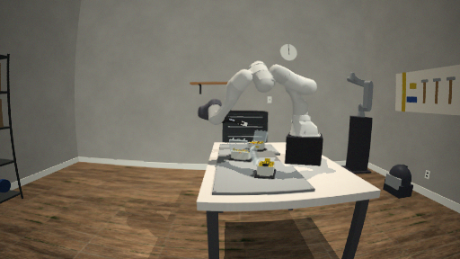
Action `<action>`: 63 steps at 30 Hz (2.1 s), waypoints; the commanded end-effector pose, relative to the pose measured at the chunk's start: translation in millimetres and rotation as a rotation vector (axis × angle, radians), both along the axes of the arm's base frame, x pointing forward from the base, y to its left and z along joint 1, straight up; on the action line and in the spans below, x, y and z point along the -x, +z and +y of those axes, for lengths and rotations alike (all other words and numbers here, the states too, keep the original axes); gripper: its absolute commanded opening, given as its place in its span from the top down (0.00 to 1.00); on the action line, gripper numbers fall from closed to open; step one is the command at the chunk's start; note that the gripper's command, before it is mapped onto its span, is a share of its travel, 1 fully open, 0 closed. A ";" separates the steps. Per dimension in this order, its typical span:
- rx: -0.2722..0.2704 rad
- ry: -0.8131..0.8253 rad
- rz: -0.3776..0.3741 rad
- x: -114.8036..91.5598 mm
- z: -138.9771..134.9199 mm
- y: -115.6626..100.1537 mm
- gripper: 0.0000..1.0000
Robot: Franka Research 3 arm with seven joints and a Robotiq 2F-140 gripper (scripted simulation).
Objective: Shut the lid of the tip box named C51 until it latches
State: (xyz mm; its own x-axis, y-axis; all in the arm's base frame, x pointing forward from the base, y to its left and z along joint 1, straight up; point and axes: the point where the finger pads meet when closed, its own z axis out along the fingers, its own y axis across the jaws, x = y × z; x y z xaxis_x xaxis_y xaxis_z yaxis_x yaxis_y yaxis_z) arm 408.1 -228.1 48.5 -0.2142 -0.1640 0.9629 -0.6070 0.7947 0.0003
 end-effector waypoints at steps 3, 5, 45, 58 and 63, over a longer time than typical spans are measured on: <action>0.000 0.000 0.007 1.2 0.0 1.9 1.00; 0.000 0.000 0.007 1.2 0.0 1.9 1.00; -0.001 -0.267 0.009 25.4 -31.9 1.6 1.00; -0.001 -0.270 0.009 58.7 -75.7 1.2 1.00; -0.001 -0.270 0.009 73.8 -95.6 1.1 1.00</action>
State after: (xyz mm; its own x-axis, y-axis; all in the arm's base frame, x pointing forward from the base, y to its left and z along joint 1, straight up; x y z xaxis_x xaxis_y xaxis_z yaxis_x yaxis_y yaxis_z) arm 336.6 -307.9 50.7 -0.2367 -0.0881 0.9676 -0.3512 0.9363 -0.0006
